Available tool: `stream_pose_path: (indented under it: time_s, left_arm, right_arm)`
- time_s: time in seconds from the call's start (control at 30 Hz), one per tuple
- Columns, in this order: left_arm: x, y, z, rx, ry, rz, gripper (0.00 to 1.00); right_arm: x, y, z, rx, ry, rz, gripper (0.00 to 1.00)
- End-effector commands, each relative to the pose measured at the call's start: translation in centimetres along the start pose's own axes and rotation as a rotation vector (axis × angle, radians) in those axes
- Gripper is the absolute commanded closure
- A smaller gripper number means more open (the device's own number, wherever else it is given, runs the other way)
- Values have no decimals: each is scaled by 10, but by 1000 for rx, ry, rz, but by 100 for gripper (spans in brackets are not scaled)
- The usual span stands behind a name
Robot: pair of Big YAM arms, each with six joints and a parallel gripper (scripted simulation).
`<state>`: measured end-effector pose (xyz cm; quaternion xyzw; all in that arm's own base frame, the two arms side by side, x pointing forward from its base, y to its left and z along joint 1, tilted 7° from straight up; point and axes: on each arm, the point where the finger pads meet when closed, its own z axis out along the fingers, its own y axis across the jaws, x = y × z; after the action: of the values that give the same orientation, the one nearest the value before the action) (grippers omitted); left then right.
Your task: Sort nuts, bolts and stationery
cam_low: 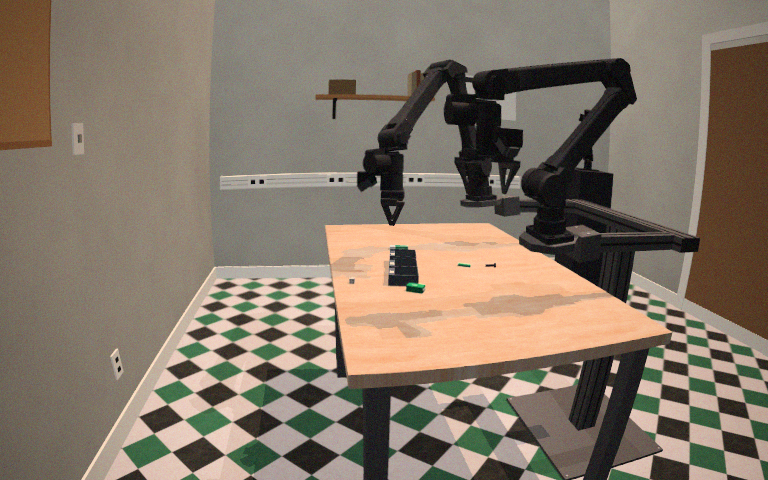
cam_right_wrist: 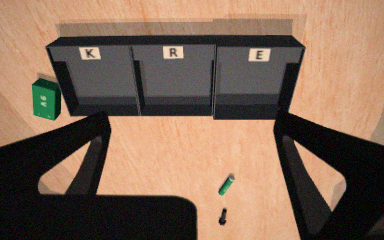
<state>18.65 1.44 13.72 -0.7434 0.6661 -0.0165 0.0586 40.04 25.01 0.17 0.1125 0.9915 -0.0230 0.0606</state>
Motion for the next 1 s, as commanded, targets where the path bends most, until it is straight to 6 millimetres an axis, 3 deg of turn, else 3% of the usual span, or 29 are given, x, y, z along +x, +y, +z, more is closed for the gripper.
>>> stream_pose_path:
  time_s: [0.0, 0.13, 0.2, 0.23, 0.3, 0.33, 0.47, 0.8, 0.97]
  left_arm:
    - [-1, 2, -2, 3, 2, -16, 0]
    - [-1, 2, -2, 3, 2, -16, 0]
    - [-1, 2, -2, 3, 2, -16, 0]
    - [-1, 2, -2, 3, 2, -16, 0]
    - [-1, 2, -2, 3, 2, -16, 0]
    - [-1, 2, -2, 3, 2, -16, 0]
    - [-1, 2, -2, 3, 2, -16, 0]
    - [-1, 2, -2, 3, 2, -16, 0]
    - [-1, 2, -2, 3, 2, -16, 0]
  right_arm:
    - [-38, 23, 11, -18, -12, 0, 0]
    - [-46, 28, 17, -14, -10, -1, 0]
    - [-23, 19, 26, 12, 18, -22, 0]
    - [-27, 22, 14, -7, 0, -22, 0]
    - [-27, 22, 14, -7, 0, -22, 0]
    - [-45, 38, -1, -41, -35, -8, 0]
    - [-37, 28, 12, -16, -13, -2, 0]
    - [-34, 35, 5, -21, -15, -11, 0]
    - [-36, 28, 11, -16, -13, -2, 0]
